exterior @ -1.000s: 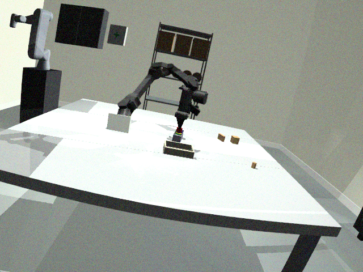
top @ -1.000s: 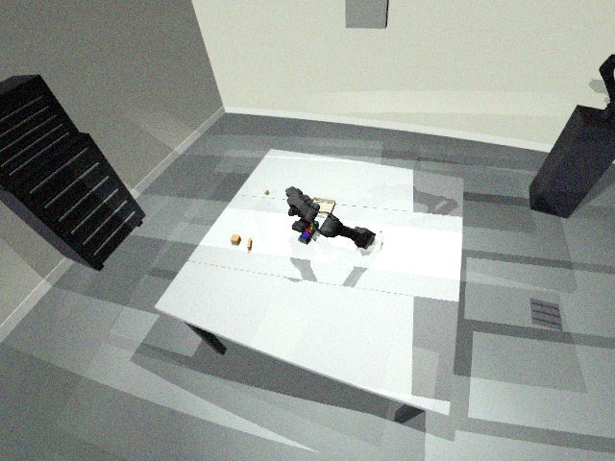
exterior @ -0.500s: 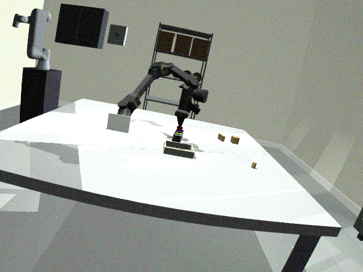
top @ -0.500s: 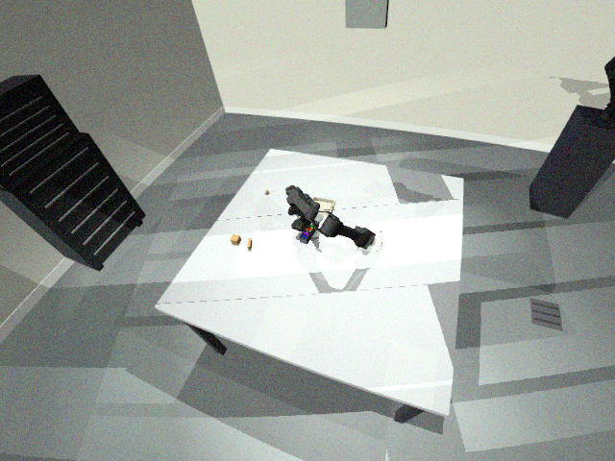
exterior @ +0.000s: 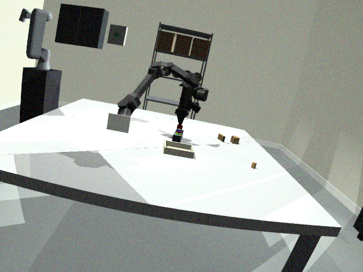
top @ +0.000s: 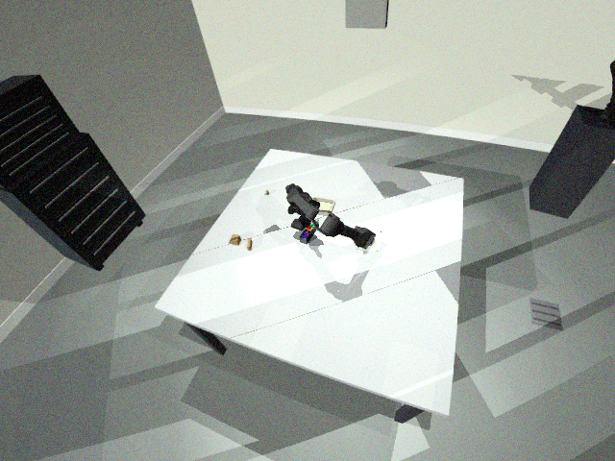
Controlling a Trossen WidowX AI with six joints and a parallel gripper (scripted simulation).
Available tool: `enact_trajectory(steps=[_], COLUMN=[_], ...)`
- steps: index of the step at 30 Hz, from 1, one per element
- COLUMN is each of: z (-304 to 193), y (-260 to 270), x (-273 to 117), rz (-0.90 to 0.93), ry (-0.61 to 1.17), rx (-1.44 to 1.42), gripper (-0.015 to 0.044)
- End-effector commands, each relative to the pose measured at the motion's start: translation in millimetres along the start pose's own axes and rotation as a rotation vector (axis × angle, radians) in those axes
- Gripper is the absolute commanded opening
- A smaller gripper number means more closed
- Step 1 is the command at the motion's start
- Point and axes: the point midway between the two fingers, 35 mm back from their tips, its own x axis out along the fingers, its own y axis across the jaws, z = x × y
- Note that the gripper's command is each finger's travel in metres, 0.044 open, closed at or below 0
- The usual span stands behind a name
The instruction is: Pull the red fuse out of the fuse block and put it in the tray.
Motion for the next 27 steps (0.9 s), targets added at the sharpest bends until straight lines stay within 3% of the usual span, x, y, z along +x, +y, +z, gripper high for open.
enact_trajectory(steps=[1,14,27], z=[1,3,26], y=[0,-3,-72], x=[-7,-22,-30], rz=[-0.007,-0.008,-0.022], ry=[-0.004,-0.005,-0.010], rx=[-0.010,-0.010,-0.008], gripper=[0.0000,0.0000,0.0000])
